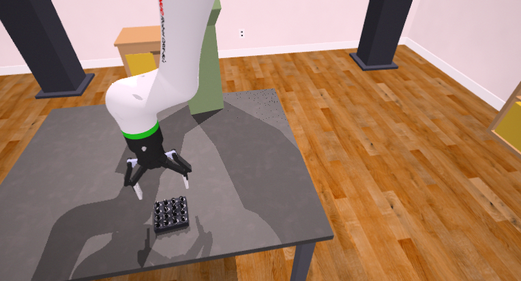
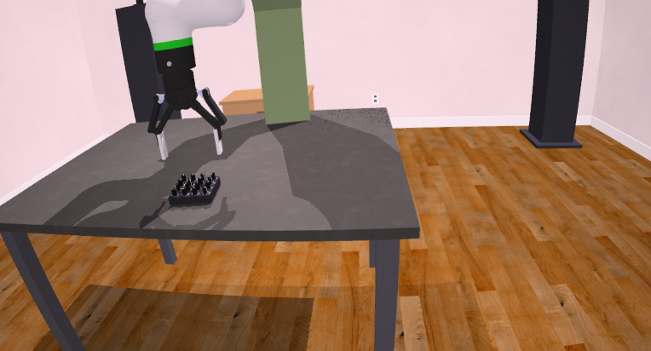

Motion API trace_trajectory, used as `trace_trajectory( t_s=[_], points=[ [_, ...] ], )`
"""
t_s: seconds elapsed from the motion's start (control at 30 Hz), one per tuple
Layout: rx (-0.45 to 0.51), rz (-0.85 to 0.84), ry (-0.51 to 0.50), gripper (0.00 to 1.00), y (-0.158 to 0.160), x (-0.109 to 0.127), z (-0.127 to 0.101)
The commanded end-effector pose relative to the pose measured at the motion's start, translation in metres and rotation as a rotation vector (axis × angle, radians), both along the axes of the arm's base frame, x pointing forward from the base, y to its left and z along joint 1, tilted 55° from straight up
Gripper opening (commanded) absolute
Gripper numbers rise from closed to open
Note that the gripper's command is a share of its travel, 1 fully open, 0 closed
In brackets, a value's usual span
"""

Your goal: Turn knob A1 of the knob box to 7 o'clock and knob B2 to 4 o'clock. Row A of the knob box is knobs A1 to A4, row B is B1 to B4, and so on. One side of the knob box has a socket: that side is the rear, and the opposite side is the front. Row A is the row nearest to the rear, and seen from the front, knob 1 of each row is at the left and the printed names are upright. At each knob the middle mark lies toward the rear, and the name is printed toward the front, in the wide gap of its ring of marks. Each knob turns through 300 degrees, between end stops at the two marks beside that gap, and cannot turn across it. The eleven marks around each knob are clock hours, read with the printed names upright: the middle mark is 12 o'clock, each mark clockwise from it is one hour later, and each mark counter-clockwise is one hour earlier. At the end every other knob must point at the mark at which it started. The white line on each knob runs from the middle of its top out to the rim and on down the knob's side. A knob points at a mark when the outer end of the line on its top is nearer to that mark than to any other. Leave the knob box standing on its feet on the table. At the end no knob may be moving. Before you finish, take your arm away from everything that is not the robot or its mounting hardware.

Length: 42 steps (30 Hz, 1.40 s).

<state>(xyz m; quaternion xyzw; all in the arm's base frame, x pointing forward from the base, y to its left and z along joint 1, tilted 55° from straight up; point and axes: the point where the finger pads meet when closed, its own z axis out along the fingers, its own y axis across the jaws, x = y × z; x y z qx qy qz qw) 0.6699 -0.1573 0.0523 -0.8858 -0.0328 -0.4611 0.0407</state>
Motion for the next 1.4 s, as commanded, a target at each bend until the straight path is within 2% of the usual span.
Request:
trace_trajectory(
  t_s=[0.0, 0.73, 1.37],
  points=[
    [0.0, 0.0, 0.0, 1.0, 0.0, -0.003, -0.004],
    [0.0, 0.0, 0.0, 1.0, -0.001, -0.024, -0.034],
    [0.0, 0.0, 0.0, 1.0, -0.001, -0.026, -0.037]
  ],
)
